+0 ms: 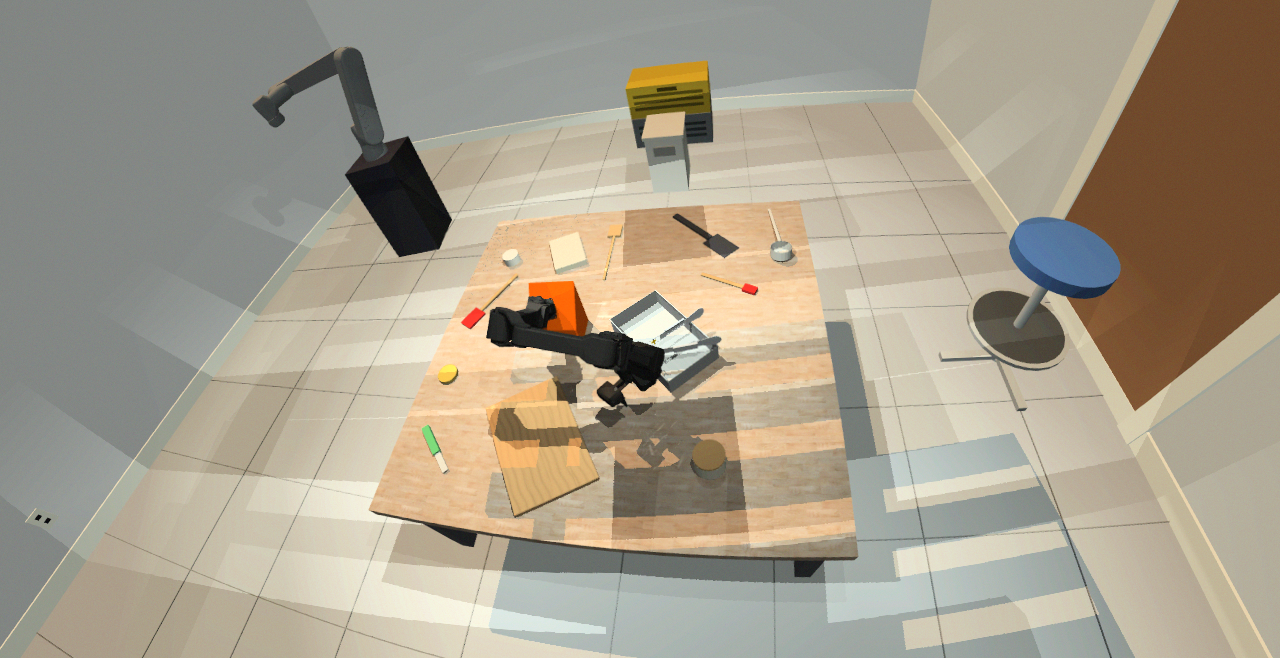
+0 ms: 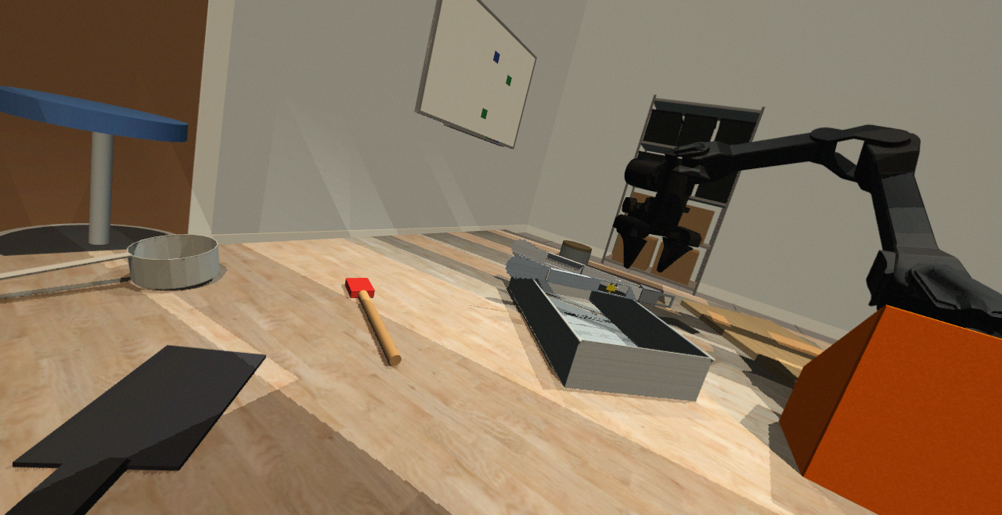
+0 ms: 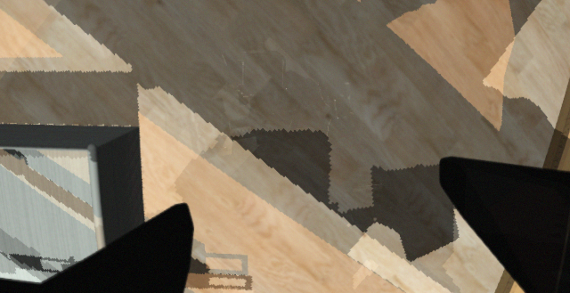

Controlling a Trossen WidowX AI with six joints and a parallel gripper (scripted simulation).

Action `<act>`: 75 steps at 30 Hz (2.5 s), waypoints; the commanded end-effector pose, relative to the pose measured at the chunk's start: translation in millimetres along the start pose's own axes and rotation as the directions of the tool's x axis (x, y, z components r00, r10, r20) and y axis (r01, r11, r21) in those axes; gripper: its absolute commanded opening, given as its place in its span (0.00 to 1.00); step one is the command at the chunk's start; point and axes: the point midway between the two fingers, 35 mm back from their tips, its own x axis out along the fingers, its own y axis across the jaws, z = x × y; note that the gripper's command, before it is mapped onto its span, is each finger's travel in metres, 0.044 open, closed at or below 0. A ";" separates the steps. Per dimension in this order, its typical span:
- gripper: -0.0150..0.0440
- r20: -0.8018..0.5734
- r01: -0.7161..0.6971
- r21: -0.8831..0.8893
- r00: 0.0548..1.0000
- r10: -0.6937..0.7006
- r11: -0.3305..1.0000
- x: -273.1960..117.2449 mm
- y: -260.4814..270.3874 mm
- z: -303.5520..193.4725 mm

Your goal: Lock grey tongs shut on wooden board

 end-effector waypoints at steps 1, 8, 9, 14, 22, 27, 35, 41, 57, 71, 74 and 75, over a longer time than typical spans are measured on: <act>1.00 -0.041 -0.064 -0.370 0.998 0.052 0.927 -15.2 68.9 -14.4; 1.00 -0.089 -0.097 -0.849 0.995 0.040 0.519 -48.9 163.9 -62.6; 1.00 -0.090 -0.096 -0.873 0.995 0.035 0.478 -51.6 169.9 -67.1; 1.00 -0.091 -0.096 -0.881 0.995 0.034 0.464 -52.6 171.9 -68.7; 1.00 -0.093 -0.098 -0.880 0.995 0.034 0.465 -51.6 169.8 -56.5; 1.00 -0.093 -0.098 -0.880 0.995 0.034 0.465 -51.4 169.9 -56.5; 1.00 -0.093 -0.099 -0.880 0.995 0.035 0.465 -41.1 171.5 -56.6; 1.00 -0.094 -0.099 -0.880 0.995 0.036 0.465 -31.3 172.6 -56.8; 1.00 -0.094 -0.100 -0.880 0.995 0.036 0.465 -5.2 174.6 -58.4; 1.00 -0.092 -0.098 -0.880 0.995 0.035 0.465 17.3 174.7 -60.7; 1.00 -0.092 -0.098 -0.880 0.995 0.035 0.465 22.0 174.5 -61.4; 1.00 -0.092 -0.098 -0.880 0.995 0.035 0.465 23.6 174.4 -61.6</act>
